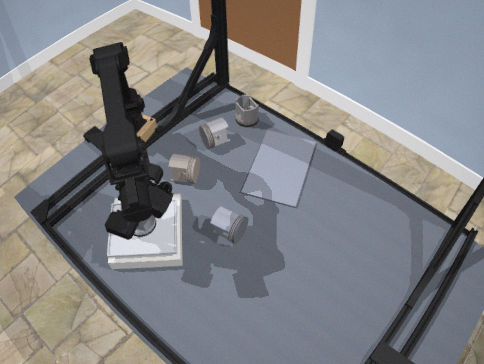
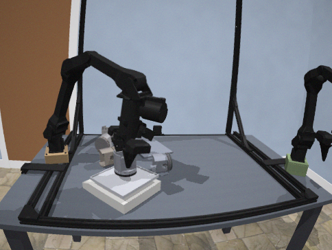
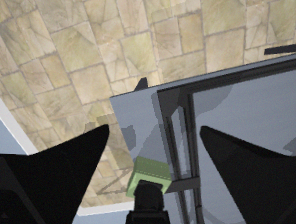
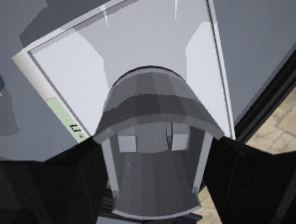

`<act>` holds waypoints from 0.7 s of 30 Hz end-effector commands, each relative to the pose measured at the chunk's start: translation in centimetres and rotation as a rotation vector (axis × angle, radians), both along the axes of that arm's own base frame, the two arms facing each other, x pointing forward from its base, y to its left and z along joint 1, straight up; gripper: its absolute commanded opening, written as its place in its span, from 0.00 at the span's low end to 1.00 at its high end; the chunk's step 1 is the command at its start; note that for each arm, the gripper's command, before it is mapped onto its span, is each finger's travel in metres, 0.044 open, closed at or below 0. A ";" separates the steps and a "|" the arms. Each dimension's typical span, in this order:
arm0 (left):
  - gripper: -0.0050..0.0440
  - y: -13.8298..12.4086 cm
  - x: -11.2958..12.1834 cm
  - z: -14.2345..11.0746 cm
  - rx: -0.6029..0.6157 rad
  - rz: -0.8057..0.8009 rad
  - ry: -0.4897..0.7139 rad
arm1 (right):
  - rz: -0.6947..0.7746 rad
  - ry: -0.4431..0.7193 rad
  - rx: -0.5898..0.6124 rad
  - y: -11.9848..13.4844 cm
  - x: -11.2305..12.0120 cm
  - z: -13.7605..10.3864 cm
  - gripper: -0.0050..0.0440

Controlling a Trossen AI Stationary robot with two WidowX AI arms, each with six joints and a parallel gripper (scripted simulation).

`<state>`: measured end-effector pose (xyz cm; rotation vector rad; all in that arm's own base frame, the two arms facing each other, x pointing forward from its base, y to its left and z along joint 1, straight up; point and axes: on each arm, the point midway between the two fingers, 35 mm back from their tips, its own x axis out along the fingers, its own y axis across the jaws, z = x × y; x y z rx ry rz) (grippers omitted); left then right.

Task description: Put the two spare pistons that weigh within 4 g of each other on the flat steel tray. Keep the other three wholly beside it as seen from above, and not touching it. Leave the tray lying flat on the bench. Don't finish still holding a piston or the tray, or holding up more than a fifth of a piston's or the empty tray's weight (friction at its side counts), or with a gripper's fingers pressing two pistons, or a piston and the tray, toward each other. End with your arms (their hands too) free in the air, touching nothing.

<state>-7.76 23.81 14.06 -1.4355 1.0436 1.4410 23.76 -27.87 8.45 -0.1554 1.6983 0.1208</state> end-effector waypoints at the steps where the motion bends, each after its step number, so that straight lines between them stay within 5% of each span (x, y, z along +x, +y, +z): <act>1: 1.00 0.0 0.0 0.0 -0.001 -0.002 -0.003 | 0.005 0.004 -0.001 0.0 -0.1 -0.5 0.43; 15: 1.00 0.0 0.0 0.0 -0.001 -0.002 -0.003 | 0.005 0.004 -0.001 -0.1 -0.3 -1.9 0.43; 16: 1.00 0.0 0.0 0.0 -0.001 -0.002 -0.003 | 0.005 0.004 -0.001 -0.1 -0.3 -1.8 0.87; 21: 1.00 0.0 0.0 0.0 -0.001 -0.002 -0.003 | 0.005 0.004 -0.001 -0.1 -0.3 -1.8 0.87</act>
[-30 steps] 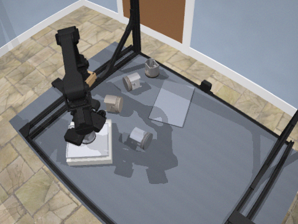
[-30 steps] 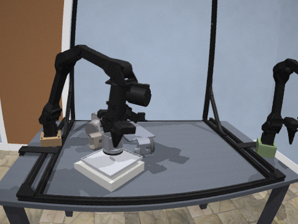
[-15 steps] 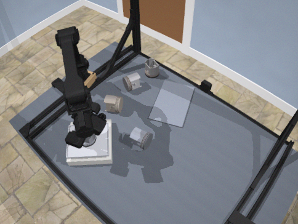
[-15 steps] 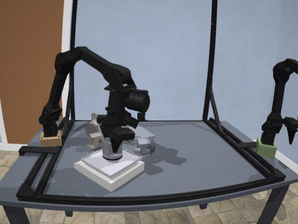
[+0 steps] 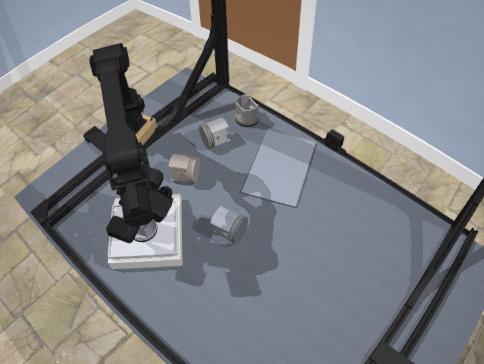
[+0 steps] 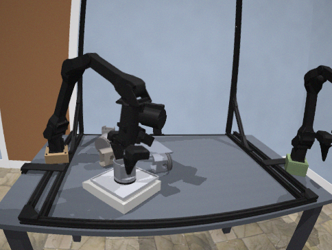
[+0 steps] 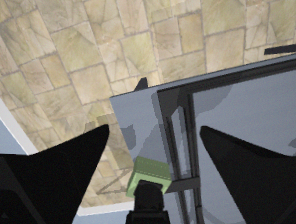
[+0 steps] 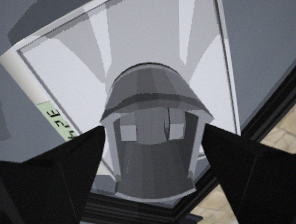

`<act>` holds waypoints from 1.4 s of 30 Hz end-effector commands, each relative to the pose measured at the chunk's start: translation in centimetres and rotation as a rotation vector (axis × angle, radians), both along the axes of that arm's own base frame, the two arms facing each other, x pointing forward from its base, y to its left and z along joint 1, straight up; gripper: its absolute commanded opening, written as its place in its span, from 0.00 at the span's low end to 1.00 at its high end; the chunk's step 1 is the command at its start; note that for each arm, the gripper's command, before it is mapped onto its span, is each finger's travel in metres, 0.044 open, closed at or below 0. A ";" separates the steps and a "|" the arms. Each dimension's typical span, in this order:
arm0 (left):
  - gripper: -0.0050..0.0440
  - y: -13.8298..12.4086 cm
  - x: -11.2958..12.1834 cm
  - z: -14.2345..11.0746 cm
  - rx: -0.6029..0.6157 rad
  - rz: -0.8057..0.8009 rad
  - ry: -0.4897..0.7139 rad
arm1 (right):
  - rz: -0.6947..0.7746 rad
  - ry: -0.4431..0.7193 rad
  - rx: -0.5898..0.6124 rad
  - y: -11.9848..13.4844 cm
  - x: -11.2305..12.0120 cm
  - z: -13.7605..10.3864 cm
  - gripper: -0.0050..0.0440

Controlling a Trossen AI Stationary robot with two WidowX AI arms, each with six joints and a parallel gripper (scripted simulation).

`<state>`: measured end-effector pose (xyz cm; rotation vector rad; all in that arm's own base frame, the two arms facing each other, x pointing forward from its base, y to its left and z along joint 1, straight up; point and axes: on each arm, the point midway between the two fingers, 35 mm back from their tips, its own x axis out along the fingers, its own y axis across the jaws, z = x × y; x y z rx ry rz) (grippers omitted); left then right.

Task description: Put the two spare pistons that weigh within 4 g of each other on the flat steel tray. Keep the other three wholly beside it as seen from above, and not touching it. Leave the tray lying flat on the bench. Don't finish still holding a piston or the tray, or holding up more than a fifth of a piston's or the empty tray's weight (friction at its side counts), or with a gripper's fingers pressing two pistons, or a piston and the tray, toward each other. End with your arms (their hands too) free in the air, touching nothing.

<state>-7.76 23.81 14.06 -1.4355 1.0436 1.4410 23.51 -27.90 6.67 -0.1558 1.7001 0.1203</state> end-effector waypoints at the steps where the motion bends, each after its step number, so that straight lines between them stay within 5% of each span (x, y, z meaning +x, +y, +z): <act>1: 1.00 0.0 0.0 0.0 -0.001 -0.002 -0.003 | 0.005 0.002 0.000 0.0 0.0 -0.1 0.87; 15: 1.00 0.0 0.0 0.0 -0.001 -0.002 -0.003 | 0.005 0.002 0.000 0.0 0.0 -0.1 0.87; 42: 1.00 0.0 0.0 0.0 -0.001 -0.002 -0.003 | 0.005 0.002 0.000 0.1 0.5 4.1 0.87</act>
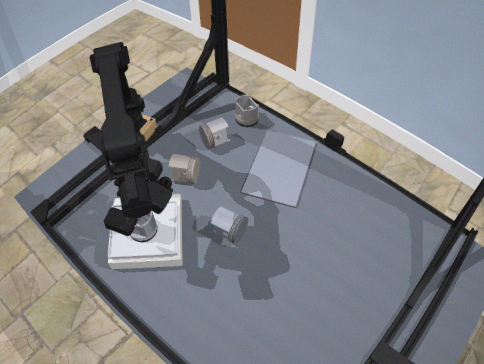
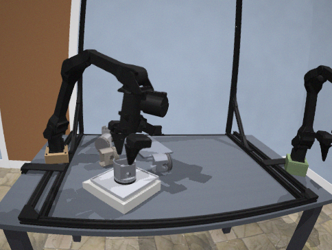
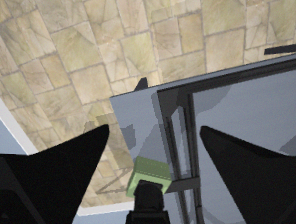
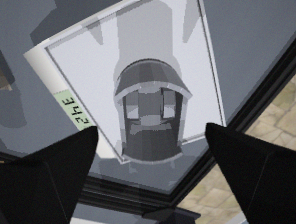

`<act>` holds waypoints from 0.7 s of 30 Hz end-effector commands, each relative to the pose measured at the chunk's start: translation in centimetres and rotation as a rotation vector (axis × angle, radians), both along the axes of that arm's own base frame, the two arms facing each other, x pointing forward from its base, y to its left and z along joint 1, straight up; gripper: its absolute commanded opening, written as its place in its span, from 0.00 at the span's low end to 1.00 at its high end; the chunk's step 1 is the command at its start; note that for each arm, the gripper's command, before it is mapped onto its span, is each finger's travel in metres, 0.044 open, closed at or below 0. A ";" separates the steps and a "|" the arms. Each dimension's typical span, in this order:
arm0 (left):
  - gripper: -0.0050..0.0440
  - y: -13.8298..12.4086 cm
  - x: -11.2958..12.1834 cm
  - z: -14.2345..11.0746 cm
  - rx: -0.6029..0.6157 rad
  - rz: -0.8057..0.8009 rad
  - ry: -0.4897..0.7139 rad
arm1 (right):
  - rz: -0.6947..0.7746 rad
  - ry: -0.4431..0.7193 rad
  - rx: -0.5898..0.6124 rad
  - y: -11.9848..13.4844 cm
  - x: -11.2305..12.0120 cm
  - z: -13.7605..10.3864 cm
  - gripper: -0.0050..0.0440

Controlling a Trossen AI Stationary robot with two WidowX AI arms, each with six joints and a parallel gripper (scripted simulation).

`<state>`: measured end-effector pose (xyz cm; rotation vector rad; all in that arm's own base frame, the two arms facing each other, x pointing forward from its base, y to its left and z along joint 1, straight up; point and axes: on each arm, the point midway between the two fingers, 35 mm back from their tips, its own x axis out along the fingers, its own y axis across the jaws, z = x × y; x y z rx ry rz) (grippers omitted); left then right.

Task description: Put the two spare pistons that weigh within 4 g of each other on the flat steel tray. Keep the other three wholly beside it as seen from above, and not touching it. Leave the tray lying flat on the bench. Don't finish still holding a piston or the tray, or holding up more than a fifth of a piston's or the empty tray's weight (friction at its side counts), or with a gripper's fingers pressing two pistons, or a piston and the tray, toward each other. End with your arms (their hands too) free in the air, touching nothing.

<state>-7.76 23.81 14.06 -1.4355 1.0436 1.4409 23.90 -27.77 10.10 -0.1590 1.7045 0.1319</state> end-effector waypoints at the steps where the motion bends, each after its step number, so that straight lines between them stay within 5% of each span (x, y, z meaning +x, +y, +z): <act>1: 1.00 0.0 0.0 0.0 -0.001 -0.002 -0.003 | -0.004 -0.003 -0.006 0.0 0.2 0.8 0.87; 21: 1.00 0.0 0.0 0.0 -0.001 -0.002 -0.003 | -0.007 -0.003 -0.005 0.0 0.5 4.4 0.87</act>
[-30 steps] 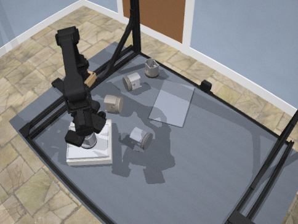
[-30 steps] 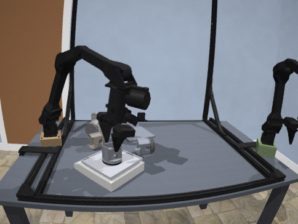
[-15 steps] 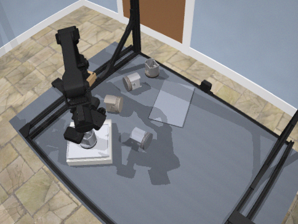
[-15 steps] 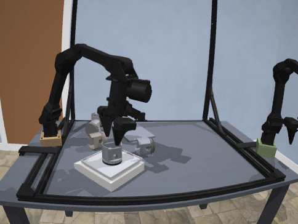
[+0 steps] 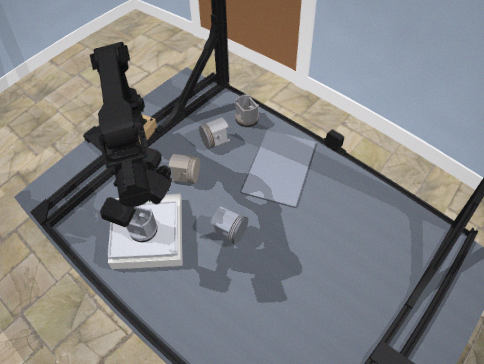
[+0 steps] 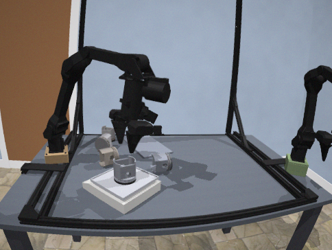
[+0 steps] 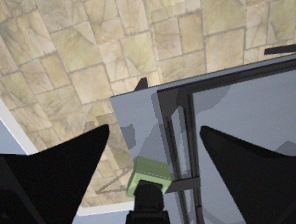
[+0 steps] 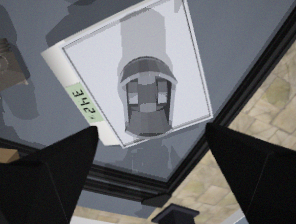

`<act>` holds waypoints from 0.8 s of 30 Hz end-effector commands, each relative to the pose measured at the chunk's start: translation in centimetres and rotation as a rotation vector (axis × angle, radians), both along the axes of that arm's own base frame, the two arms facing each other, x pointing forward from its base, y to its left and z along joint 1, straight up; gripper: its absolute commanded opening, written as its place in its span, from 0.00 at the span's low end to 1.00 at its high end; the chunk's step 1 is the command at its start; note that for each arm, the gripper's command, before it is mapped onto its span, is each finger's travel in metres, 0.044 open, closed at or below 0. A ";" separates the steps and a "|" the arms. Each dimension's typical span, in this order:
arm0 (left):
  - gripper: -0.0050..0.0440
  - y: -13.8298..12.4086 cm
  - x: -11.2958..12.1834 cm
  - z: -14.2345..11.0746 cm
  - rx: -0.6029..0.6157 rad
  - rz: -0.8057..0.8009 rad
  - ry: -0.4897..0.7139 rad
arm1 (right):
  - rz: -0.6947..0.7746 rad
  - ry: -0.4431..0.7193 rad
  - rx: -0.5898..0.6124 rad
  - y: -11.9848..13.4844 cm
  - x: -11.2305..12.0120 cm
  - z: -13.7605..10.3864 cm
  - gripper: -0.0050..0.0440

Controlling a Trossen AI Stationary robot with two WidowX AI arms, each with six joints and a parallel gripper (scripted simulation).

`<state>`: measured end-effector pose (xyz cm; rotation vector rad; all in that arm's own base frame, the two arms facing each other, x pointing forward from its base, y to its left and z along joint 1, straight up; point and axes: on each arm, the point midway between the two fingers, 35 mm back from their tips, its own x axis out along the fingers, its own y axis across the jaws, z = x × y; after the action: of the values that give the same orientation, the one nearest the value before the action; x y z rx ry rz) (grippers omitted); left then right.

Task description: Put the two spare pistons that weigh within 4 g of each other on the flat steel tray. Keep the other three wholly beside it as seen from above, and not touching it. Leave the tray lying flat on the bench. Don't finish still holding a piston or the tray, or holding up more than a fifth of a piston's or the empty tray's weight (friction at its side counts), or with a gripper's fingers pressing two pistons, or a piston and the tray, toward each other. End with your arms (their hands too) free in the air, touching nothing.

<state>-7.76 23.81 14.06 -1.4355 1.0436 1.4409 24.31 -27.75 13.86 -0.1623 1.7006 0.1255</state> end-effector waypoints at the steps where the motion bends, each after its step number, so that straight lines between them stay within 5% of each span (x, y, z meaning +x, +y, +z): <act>1: 1.00 0.0 0.0 0.0 -0.001 -0.002 -0.003 | -0.007 0.002 0.002 0.0 0.0 0.6 0.87; 24: 1.00 0.0 0.0 0.0 -0.001 -0.002 -0.003 | -0.536 -0.072 -0.019 0.0 0.0 0.6 0.87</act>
<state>-7.76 23.81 14.06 -1.4355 1.0436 1.4409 24.48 -27.80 14.49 0.2109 1.6360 -0.2354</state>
